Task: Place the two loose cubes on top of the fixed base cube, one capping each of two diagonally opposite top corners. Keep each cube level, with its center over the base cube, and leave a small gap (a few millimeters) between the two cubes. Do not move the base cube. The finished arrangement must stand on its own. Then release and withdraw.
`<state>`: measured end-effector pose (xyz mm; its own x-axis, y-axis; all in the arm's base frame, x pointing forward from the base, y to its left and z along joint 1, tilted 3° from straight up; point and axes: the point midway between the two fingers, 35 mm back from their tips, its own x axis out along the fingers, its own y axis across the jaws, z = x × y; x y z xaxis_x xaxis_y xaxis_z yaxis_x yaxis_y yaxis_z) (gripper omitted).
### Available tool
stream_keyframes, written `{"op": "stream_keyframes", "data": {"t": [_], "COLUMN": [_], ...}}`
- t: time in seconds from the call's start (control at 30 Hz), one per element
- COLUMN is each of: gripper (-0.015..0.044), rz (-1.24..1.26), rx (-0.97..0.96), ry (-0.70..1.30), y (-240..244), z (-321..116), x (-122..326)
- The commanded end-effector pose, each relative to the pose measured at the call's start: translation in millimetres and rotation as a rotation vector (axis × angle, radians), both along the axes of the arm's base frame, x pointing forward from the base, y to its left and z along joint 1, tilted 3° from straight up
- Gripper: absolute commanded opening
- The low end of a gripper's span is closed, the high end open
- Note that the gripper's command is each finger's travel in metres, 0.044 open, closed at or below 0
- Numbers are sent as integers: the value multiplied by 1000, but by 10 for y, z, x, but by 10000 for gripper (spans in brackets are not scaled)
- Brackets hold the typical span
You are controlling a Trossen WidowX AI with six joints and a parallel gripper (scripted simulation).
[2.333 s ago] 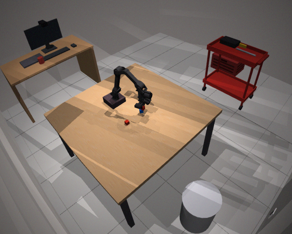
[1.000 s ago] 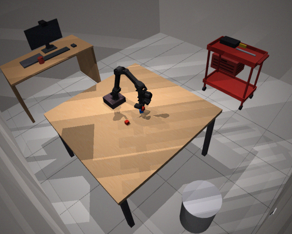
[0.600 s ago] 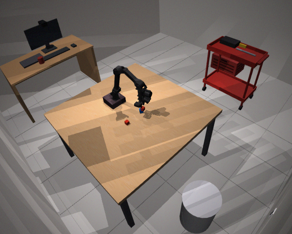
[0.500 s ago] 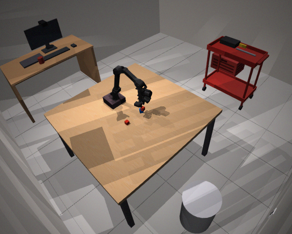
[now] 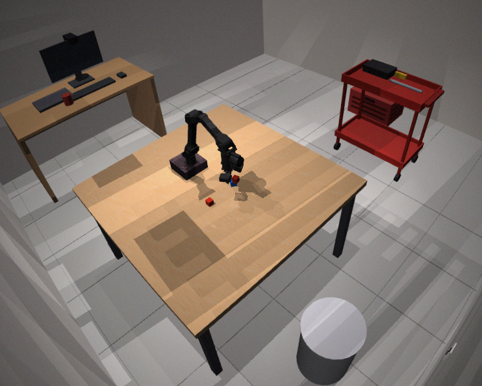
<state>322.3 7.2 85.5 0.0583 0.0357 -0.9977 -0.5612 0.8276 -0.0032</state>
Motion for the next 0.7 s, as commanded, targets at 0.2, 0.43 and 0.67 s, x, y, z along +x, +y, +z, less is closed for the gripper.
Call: {"op": "stream_keyframes", "data": {"t": [0.2, 0.43, 0.67], "gripper": [265, 265, 265], "rz": [354, 608, 856], "rx": [-22, -41, -59], "ry": [-15, -23, -31], "y": [-590, -1015, -1418], "z": [112, 185, 257], "x": [-5, -87, -223]}}
